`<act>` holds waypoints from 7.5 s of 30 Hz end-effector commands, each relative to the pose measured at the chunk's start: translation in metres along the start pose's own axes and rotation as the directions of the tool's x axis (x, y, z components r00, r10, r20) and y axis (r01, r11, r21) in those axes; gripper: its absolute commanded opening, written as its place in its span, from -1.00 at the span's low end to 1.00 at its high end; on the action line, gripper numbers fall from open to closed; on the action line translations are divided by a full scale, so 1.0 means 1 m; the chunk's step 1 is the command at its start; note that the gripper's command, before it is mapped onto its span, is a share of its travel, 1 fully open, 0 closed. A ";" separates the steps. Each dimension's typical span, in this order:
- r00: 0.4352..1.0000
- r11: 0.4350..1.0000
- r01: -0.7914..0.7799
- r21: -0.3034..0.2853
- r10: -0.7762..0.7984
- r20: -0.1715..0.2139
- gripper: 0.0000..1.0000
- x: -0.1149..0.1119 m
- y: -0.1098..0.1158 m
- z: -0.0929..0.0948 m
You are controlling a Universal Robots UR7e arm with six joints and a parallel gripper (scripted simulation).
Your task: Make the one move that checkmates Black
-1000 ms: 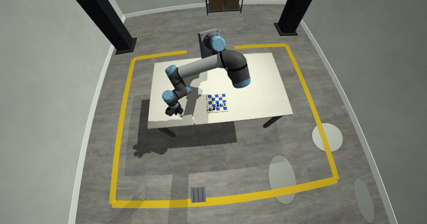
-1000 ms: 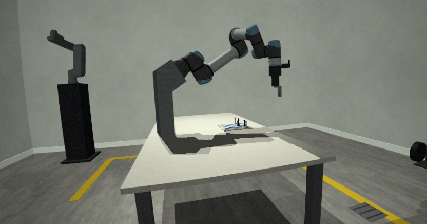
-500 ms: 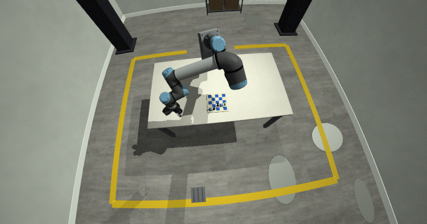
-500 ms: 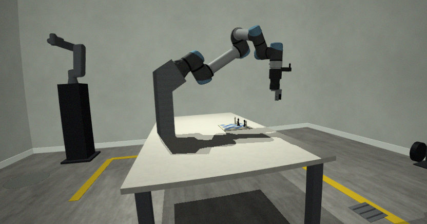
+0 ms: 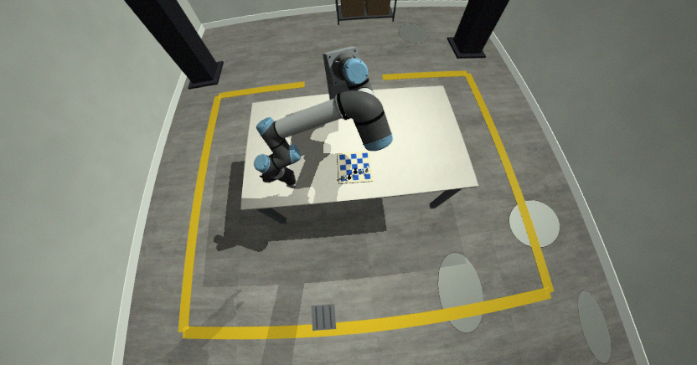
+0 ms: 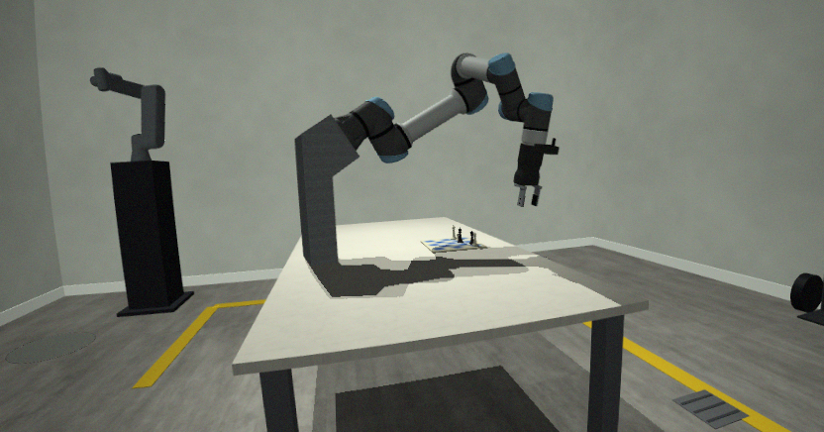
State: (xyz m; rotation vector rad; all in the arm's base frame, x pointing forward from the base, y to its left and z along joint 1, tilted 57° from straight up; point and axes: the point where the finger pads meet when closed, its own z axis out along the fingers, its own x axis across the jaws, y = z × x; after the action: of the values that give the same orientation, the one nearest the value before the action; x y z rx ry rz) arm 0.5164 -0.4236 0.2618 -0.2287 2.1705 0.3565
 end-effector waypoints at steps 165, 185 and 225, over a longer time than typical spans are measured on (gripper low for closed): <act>-0.938 -0.538 0.254 0.804 -0.340 0.068 1.00 0.087 0.127 0.066; -0.969 -0.604 0.182 0.776 -0.242 0.039 1.00 0.092 0.137 0.074; -0.693 -0.646 -0.683 0.340 0.720 -0.023 1.00 0.084 0.189 0.125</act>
State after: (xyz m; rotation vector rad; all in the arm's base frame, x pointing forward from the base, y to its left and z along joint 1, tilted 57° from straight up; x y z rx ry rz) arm 0.5051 -0.2106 0.1509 2.6566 1.6617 1.3737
